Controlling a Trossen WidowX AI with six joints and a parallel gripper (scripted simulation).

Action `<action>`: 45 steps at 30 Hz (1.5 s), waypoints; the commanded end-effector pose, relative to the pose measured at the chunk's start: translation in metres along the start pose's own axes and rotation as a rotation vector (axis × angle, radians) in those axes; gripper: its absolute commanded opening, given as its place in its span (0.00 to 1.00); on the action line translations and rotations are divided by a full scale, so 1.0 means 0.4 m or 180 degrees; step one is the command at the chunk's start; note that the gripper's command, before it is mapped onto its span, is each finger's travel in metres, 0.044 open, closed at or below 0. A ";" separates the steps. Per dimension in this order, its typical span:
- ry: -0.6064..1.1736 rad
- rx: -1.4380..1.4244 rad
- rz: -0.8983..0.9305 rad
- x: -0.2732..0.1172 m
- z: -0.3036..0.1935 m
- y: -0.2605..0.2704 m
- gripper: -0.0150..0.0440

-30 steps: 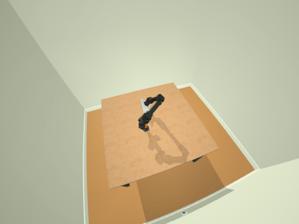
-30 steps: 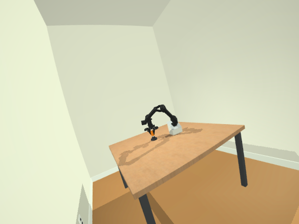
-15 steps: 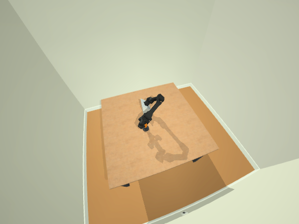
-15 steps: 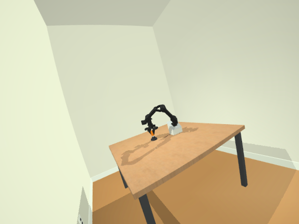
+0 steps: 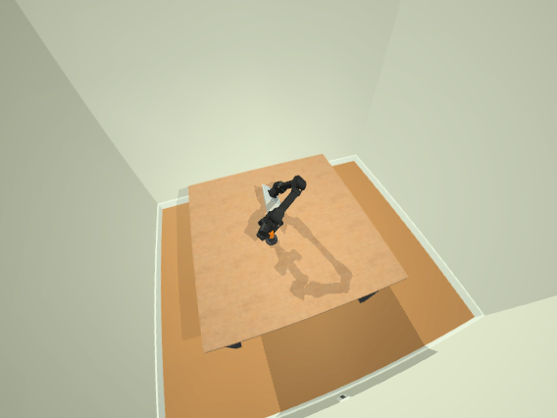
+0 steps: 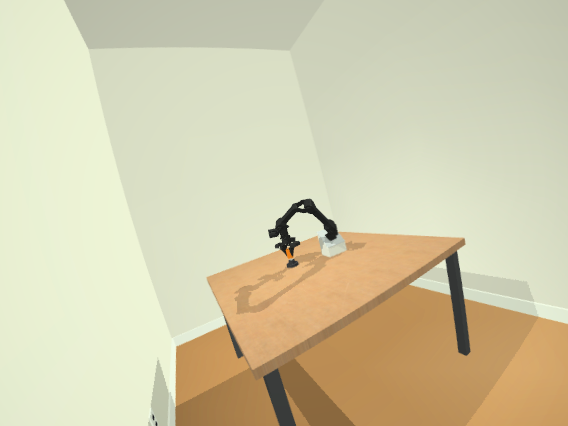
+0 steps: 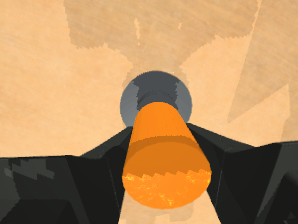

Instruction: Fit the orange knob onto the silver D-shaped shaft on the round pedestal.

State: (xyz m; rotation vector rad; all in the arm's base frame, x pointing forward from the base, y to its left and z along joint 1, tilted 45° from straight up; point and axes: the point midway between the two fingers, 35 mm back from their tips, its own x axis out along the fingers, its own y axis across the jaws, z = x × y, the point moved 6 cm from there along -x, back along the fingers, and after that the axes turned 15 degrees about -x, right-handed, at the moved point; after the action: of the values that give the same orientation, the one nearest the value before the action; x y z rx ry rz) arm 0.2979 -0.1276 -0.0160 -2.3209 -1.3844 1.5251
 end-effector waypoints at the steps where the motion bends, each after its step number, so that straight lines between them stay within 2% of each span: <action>1: -0.0002 0.0010 0.0005 0.001 0.000 0.000 0.25; 22: -0.0002 0.0010 0.0005 -0.011 0.001 -0.002 0.25; 30: -0.0002 0.0653 0.0005 -0.004 0.001 0.002 0.25; 45: -0.0001 0.0676 0.0005 0.002 0.001 -0.002 0.25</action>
State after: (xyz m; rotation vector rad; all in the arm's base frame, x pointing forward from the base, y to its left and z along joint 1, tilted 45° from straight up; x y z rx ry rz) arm 0.2974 -0.1276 -0.0164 -2.1978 -1.1610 1.5842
